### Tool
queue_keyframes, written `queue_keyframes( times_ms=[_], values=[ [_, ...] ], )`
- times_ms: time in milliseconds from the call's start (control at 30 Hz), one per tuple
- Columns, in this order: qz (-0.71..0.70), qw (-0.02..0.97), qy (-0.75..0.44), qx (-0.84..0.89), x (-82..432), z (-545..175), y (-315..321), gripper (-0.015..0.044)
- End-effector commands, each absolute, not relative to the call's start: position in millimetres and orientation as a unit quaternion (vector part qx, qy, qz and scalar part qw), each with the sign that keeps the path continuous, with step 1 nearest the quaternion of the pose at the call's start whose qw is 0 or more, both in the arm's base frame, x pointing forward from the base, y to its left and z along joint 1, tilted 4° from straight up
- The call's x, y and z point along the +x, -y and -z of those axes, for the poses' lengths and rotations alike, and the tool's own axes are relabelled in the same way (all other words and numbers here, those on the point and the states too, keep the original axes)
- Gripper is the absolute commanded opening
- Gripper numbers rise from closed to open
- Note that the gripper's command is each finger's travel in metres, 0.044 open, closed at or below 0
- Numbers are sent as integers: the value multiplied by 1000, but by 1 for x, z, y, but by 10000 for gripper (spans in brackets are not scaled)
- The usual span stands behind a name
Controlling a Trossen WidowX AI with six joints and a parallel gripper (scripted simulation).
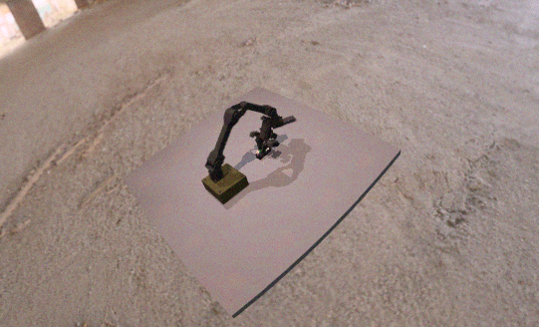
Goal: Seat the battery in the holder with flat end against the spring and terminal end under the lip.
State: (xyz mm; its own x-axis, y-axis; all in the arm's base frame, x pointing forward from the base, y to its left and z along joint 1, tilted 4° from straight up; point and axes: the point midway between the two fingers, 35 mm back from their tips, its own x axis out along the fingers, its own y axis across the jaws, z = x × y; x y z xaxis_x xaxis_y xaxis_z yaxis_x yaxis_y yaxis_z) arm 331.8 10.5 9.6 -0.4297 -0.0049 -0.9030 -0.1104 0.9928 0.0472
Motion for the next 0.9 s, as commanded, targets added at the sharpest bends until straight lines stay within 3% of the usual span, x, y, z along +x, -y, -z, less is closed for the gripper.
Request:
queue_keyframes(
  times_ms=[0,867],
  values=[
    [-48,534,-844,-34,335,-10,-10,60],
    [-49,531,-846,-32,349,-10,-12,60]
  ],
)
